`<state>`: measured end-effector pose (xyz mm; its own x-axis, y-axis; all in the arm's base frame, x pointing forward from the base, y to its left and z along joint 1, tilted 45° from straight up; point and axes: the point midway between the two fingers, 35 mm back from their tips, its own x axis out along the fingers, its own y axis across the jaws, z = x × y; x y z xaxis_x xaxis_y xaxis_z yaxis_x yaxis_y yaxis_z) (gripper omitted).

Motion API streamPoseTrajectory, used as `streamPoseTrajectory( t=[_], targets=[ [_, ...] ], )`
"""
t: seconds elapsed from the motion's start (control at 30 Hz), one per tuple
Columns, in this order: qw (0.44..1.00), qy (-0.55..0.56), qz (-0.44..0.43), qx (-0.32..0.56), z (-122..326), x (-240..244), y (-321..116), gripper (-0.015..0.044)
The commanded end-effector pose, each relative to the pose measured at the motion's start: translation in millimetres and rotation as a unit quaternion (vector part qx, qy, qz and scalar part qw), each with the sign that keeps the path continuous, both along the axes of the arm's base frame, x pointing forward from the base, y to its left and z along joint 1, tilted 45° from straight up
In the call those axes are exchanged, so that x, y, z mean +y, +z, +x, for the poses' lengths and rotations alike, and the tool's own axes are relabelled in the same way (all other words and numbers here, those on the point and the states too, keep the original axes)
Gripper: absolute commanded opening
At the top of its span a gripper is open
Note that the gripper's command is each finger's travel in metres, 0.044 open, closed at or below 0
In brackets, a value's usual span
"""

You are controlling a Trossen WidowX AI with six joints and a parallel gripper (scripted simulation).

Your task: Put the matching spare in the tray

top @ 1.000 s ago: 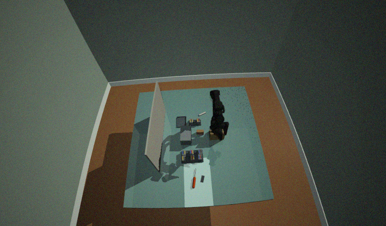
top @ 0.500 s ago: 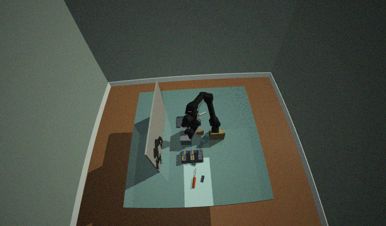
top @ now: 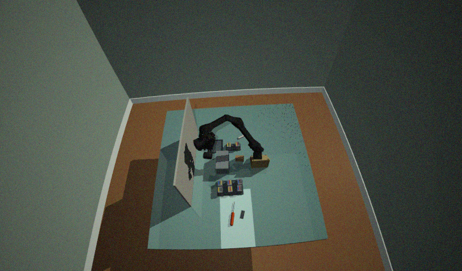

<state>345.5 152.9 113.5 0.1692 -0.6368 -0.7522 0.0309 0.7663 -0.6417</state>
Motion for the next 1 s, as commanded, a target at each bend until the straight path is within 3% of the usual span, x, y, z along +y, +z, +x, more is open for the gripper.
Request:
streamPoseTrajectory(
  t=[0.0,0.53,0.7,0.97],
  targets=[
    [1.0,0.016,-0.008,0.004,2.3,3.8,2.1,0.044],
    [1.0,0.024,-0.009,0.011,1.2,5.4,-0.1,0.044],
    [0.958,0.215,-0.049,0.185,-34.8,42.1,-59.1,0.044],
    [0.768,0.468,-0.104,0.424,-108.0,70.1,-142.1,0.044]
  ],
)
